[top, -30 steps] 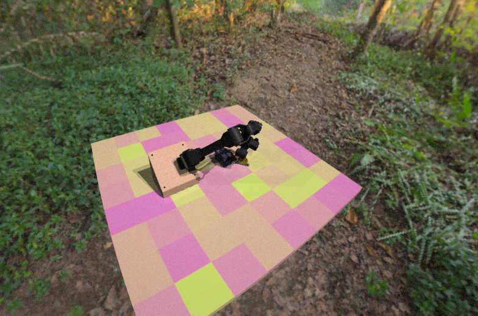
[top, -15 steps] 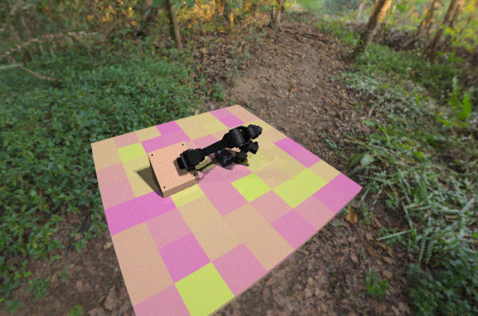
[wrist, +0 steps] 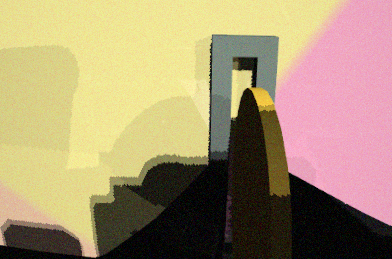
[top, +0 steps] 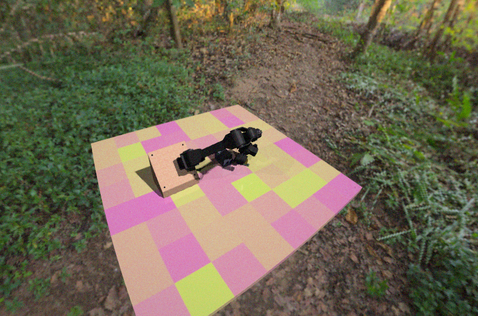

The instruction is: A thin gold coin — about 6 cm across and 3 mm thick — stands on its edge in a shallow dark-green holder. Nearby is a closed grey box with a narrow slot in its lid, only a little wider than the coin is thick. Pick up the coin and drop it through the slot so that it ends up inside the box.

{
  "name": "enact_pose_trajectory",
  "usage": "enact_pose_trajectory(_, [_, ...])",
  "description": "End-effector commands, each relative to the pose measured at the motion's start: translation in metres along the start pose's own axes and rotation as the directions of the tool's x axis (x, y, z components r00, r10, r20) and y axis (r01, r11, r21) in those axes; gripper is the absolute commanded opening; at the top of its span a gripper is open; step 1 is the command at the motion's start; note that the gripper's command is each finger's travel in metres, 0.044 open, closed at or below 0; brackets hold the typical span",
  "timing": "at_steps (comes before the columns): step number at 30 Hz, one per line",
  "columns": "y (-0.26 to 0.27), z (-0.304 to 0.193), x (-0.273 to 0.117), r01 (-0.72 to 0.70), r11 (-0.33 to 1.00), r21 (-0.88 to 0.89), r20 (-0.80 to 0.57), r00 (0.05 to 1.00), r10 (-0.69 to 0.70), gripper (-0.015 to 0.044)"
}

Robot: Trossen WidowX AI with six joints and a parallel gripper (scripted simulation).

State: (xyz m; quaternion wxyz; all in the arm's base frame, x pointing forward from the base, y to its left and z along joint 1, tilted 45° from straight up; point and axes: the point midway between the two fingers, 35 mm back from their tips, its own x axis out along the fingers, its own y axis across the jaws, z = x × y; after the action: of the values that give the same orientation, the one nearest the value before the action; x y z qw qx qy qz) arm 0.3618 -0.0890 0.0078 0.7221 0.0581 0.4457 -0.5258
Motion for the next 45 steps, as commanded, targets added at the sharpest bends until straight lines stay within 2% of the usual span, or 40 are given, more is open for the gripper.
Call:
enact_pose_trajectory(1, [0.0,0.0,0.001,0.003,1.0,-0.005,0.004,1.0,-0.003,0.0])
enact_pose_trajectory(12, [0.0,0.0,-0.003,0.002,1.0,-0.005,0.004,1.0,-0.002,0.0])
enact_pose_trajectory(45, [0.002,0.0,-0.085,0.0,1.0,-0.005,0.0,1.0,0.0,0.0])
